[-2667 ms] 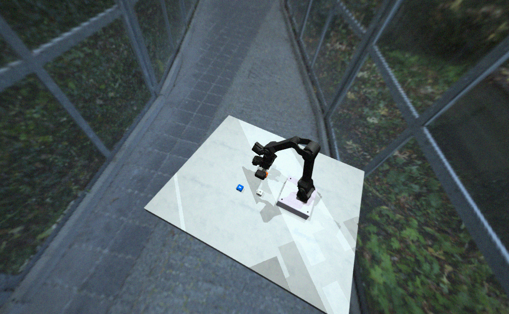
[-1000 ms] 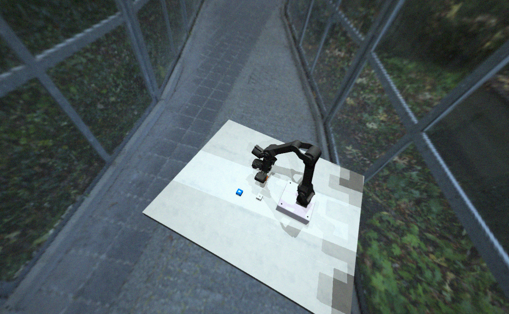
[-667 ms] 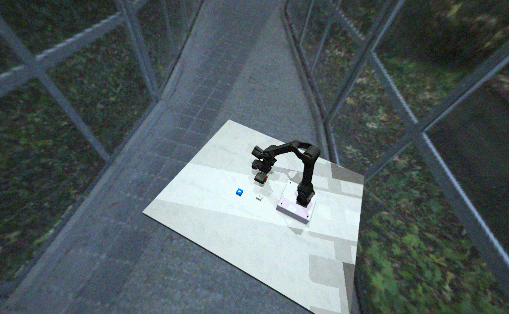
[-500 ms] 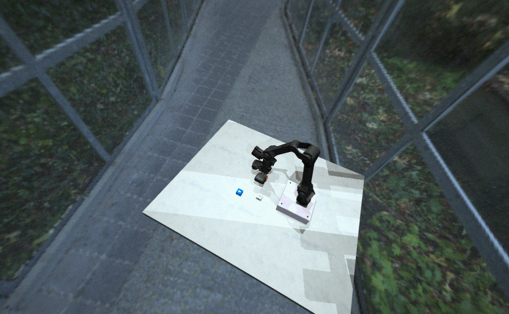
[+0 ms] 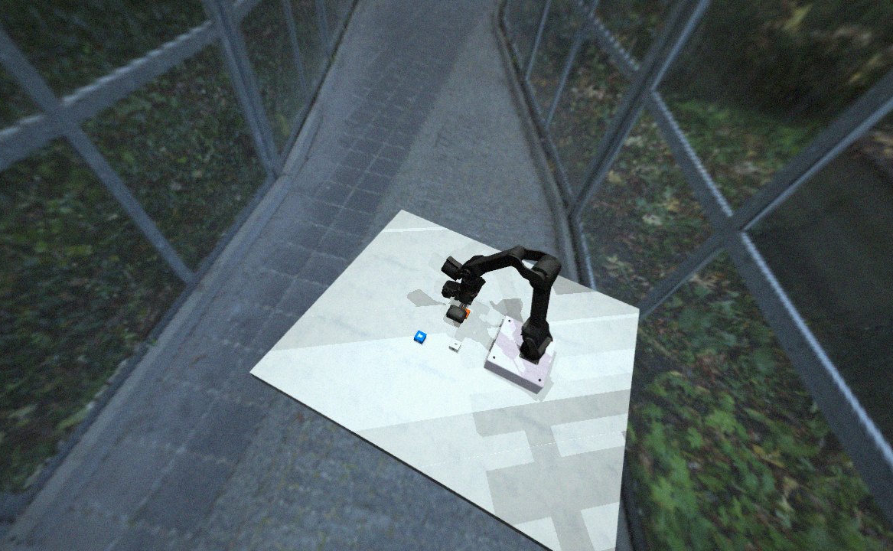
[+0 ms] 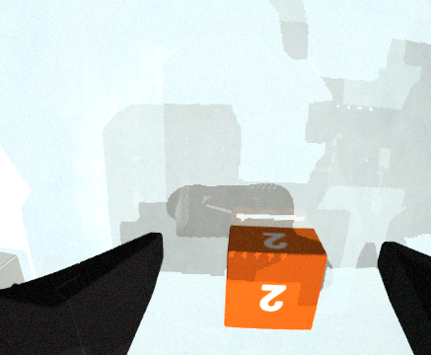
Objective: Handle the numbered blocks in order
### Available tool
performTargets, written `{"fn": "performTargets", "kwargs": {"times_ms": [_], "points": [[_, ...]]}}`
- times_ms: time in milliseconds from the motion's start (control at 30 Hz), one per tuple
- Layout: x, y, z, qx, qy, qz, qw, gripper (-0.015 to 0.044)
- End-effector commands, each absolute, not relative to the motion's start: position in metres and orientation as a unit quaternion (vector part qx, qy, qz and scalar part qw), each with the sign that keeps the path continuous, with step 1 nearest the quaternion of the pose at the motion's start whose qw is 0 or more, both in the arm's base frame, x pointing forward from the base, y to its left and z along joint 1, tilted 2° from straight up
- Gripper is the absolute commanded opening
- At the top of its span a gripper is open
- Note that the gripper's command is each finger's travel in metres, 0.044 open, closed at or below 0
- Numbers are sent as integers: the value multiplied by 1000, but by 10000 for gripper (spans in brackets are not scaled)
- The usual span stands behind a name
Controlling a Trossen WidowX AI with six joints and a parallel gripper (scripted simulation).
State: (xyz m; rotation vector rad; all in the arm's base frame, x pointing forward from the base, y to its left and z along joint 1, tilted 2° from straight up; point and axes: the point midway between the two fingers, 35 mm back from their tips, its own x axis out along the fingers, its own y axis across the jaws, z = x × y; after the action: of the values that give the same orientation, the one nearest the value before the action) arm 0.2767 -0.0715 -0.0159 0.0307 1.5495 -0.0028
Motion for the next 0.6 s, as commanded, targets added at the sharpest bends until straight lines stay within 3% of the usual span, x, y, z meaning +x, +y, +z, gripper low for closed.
{"fn": "performTargets", "kwargs": {"times_ms": [0, 267, 567], "points": [[277, -72, -5, 12, 700, 0, 714, 400], [276, -72, 20, 12, 700, 0, 714, 400], [275, -74, 101, 12, 700, 0, 714, 164]]}}
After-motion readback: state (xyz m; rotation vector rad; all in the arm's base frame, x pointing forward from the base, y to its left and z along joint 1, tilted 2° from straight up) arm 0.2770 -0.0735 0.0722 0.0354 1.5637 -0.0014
